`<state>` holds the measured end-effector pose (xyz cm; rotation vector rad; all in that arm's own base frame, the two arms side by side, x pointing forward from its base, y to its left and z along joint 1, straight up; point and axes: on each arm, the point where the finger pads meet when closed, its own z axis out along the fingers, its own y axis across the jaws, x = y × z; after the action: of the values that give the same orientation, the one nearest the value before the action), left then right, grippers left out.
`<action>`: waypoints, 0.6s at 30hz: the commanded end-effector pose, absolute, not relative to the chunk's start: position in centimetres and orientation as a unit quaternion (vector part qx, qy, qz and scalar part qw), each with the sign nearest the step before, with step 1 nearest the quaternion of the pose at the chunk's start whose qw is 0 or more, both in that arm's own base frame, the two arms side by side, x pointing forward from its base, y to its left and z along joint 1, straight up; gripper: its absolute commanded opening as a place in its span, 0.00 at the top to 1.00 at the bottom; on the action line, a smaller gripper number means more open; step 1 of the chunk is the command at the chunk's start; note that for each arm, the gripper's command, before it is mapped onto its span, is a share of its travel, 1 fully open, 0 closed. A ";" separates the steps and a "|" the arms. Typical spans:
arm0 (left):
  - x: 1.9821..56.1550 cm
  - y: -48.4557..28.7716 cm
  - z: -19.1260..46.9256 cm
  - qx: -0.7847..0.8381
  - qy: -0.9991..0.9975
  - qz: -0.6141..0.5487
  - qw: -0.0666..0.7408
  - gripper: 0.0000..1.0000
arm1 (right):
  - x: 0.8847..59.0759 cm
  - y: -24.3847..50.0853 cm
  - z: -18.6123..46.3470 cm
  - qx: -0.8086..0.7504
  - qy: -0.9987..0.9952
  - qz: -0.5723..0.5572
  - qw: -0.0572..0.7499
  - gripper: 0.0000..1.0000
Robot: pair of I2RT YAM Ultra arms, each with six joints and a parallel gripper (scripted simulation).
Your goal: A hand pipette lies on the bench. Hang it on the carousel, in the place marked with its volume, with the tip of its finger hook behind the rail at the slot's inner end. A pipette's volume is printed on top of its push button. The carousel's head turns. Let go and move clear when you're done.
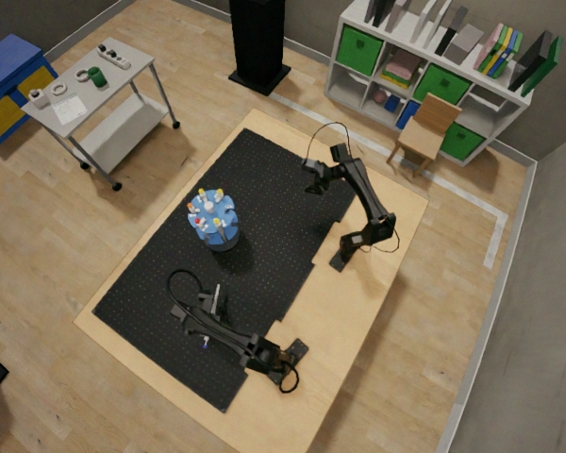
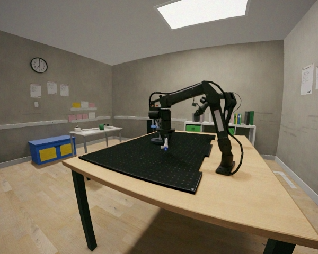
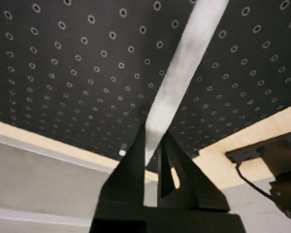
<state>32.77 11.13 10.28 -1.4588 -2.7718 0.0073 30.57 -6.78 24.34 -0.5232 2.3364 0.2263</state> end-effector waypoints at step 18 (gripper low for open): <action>32.8 10.8 11.8 -0.704 -0.709 -0.026 -0.018 0.88 | 30.9 -7.0 25.3 -0.207 0.899 0.082 0.377 0.00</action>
<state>31.52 10.61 10.10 -2.0652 -2.3542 0.0157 30.57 -6.78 24.34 -0.5232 2.3364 0.2263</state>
